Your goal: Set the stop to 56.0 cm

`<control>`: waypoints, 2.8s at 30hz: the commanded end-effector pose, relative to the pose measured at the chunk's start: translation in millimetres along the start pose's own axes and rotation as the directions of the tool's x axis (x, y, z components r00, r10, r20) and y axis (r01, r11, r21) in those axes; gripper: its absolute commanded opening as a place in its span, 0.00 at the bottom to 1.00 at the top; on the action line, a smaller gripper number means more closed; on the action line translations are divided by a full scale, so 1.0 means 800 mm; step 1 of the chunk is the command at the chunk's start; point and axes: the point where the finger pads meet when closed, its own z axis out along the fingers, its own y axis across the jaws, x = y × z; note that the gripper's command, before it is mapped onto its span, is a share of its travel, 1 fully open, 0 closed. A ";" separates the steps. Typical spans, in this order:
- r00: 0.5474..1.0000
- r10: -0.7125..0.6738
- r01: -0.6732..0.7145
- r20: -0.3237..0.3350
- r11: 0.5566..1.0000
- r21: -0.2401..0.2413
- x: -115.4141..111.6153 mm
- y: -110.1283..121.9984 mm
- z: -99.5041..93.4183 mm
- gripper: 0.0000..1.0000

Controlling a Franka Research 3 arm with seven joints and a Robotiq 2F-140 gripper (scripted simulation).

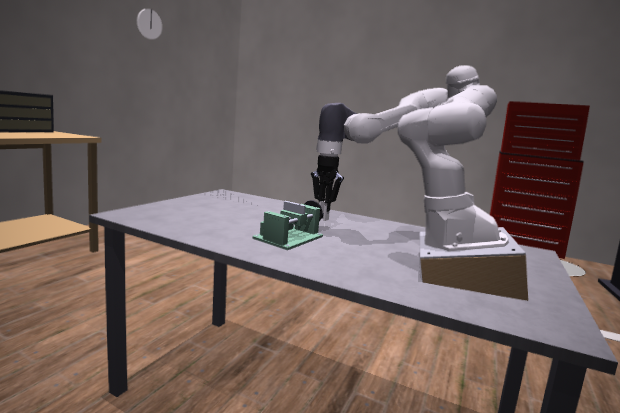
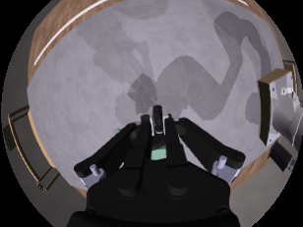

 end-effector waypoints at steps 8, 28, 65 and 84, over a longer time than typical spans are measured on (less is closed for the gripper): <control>1.000 -0.002 0.002 0.003 1.000 -0.002 -0.001 0.002 -0.016 0.04; 1.000 -0.002 0.002 0.003 1.000 -0.002 -0.001 -0.006 -0.037 0.04; 1.000 -0.002 0.002 0.003 1.000 -0.002 -0.001 -0.023 -0.048 0.04; 1.000 -0.002 0.002 0.003 1.000 -0.002 -0.001 -0.024 -0.049 0.04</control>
